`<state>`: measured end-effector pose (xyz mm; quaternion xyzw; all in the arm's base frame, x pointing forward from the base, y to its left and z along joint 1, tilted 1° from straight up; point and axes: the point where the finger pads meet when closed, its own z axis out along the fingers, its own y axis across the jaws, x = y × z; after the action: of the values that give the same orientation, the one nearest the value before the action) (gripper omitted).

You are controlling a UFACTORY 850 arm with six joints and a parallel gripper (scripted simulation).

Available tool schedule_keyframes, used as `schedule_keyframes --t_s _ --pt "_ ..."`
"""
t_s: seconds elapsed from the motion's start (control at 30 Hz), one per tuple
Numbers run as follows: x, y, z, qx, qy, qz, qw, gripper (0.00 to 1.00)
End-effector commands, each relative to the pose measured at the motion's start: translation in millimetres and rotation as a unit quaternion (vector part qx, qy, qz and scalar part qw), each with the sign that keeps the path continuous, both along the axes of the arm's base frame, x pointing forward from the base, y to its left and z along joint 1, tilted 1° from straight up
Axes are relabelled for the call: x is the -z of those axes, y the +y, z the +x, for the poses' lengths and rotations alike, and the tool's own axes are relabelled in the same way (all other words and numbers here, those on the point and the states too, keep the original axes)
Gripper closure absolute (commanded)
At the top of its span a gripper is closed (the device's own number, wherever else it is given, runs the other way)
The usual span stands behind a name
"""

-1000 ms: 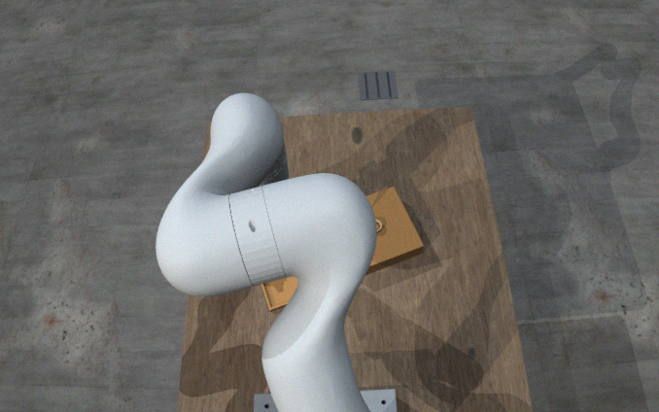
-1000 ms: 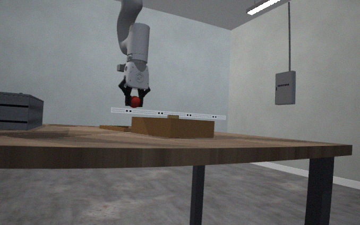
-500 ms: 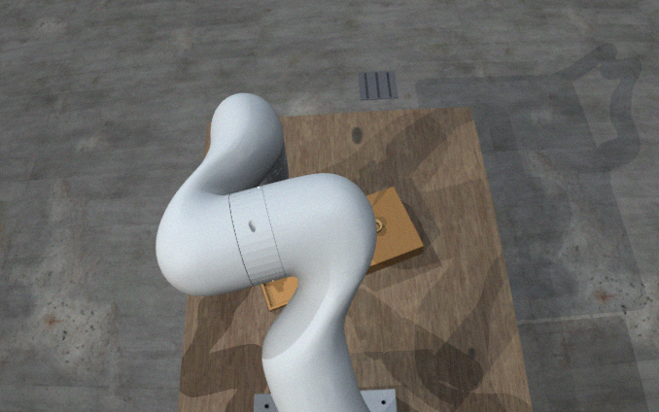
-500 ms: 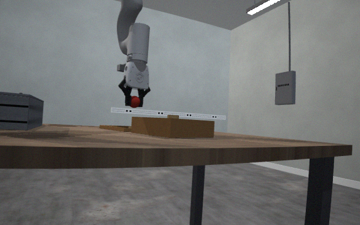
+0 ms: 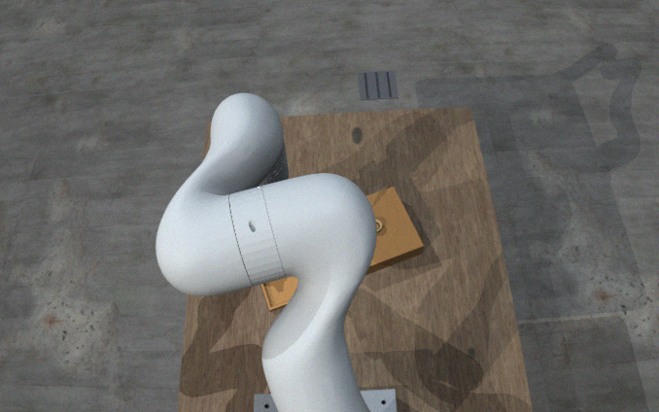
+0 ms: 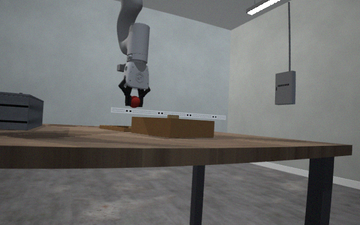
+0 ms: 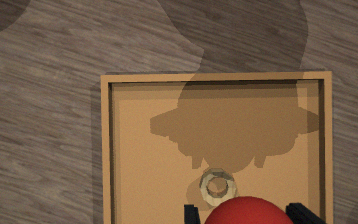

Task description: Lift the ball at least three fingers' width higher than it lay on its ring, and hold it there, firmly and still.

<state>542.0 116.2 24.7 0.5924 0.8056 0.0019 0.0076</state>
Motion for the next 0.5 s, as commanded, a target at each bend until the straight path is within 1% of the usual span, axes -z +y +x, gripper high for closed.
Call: schedule_keyframes --t_s 0.0,0.47 --pt "-0.8 0.2 0.9 0.000 -0.001 0.000 1.000 1.00" --pt "-0.8 0.2 0.9 0.000 -0.001 0.000 1.000 1.00"
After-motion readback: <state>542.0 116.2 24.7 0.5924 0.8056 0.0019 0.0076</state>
